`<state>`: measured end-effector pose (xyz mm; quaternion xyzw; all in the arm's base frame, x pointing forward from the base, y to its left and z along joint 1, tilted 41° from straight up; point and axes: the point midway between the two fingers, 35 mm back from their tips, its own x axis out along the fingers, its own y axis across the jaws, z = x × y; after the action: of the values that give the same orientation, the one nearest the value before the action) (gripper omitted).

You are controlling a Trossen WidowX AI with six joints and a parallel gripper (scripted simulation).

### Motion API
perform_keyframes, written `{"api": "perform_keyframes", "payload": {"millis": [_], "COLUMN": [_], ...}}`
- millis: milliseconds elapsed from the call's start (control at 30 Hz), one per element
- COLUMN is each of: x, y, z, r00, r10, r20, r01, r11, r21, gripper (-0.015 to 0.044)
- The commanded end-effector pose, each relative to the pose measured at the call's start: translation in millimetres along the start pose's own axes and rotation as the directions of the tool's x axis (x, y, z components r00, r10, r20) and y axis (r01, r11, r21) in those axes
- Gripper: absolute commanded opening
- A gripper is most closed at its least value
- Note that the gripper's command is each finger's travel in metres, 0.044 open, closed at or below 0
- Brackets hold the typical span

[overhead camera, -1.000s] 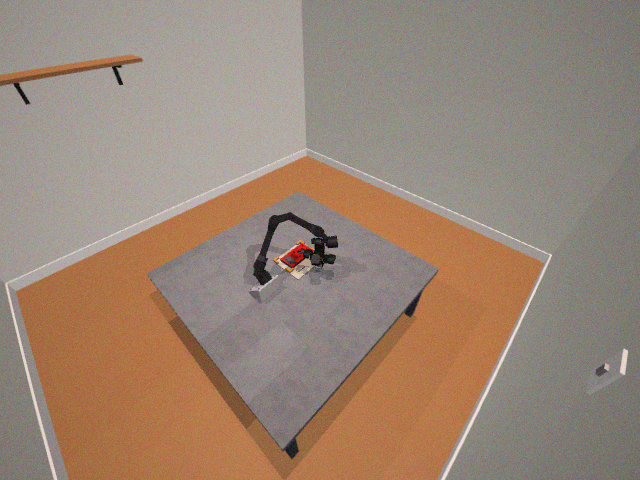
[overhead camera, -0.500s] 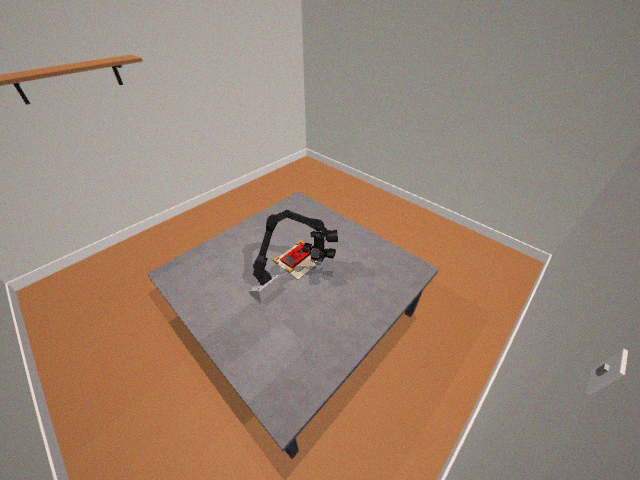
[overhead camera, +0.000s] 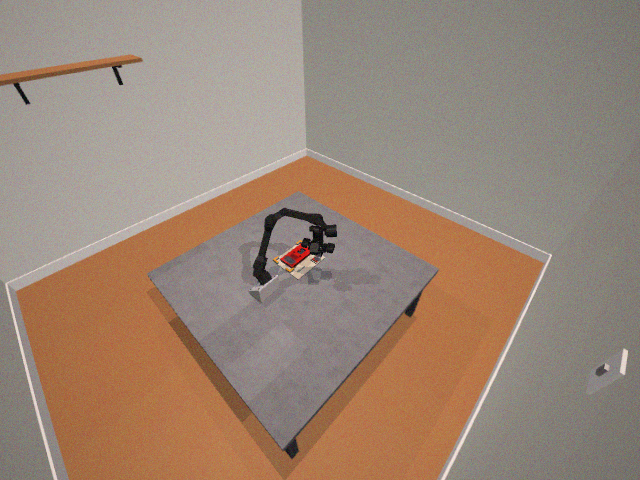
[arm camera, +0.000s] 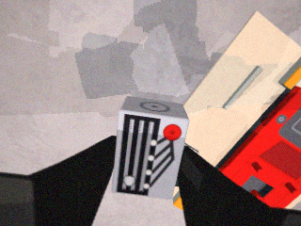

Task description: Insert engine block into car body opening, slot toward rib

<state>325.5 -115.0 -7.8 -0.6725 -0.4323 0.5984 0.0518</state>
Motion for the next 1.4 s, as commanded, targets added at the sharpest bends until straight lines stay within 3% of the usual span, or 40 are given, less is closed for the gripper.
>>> {"api": "perform_keyframes", "payload": {"millis": [0, 300, 600, 1000, 1367], "x": [-1.0, 6.9, 15.3, 27.1, 38.4], "y": [-3.6, -16.6, -30.9, -51.7, -72.5], "z": [-4.3, -22.4, -39.5, -60.4, -77.5], "r00": [1.0, 1.0, 1.0, 1.0, 1.0], "r10": [0.005, 0.013, 0.019, 0.023, 0.023], "r20": [0.004, 0.007, 0.008, 0.007, 0.005], "r01": [-0.005, -0.01, -0.01, -0.004, 0.003], "r11": [0.997, 0.928, 0.77, 0.448, 0.084], "r21": [-0.072, -0.372, -0.638, -0.894, -0.996], "gripper": [0.0, 0.0, 0.0, 0.0, 0.0]}}
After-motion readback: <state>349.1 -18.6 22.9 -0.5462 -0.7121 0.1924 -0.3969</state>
